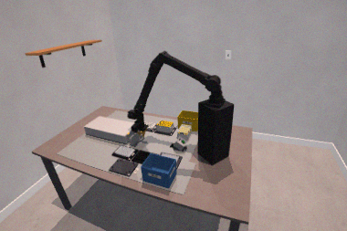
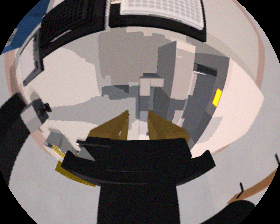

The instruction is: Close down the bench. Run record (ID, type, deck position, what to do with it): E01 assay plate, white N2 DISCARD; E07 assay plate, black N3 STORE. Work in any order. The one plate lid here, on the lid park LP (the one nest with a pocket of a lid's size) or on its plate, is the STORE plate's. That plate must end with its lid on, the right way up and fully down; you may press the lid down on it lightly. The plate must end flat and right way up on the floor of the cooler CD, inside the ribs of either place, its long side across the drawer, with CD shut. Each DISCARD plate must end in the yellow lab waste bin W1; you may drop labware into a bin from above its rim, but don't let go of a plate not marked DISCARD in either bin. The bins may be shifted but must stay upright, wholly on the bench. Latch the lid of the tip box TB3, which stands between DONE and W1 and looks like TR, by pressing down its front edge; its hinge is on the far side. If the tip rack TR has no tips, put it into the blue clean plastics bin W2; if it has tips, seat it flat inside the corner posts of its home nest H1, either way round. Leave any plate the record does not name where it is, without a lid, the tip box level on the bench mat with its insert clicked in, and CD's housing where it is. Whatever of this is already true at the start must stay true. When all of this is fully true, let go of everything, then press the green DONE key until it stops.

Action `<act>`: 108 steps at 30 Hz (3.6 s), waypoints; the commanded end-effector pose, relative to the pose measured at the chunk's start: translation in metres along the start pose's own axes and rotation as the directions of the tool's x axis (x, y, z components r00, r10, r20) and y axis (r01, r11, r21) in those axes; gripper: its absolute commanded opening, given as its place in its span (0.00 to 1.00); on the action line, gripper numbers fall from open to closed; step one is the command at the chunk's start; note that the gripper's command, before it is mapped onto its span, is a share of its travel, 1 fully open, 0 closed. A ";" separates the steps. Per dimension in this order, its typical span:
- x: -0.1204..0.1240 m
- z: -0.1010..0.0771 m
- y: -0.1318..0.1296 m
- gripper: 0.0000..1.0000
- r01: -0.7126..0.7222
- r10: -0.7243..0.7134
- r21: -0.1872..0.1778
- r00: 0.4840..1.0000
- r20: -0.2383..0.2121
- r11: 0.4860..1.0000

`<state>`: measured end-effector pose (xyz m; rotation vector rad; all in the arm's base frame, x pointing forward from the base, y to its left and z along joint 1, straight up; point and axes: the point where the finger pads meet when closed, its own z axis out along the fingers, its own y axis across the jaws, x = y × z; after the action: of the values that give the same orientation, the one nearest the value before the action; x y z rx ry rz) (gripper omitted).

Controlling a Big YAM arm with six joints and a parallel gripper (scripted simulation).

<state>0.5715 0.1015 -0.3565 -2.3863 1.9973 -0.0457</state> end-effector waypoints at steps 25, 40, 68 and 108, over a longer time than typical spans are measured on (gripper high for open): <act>0.003 -0.002 0.024 0.30 -0.020 0.020 -0.022 1.000 -0.001 1.000; 0.002 0.007 0.052 0.30 -0.019 0.019 -0.051 1.000 -0.001 0.999; 0.002 0.009 0.054 0.30 -0.019 0.019 -0.056 1.000 -0.001 0.998; 0.001 0.008 0.082 0.30 -0.018 0.018 -0.057 1.000 -0.001 0.998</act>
<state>0.5195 0.0923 -0.3579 -2.3842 1.9958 -0.0489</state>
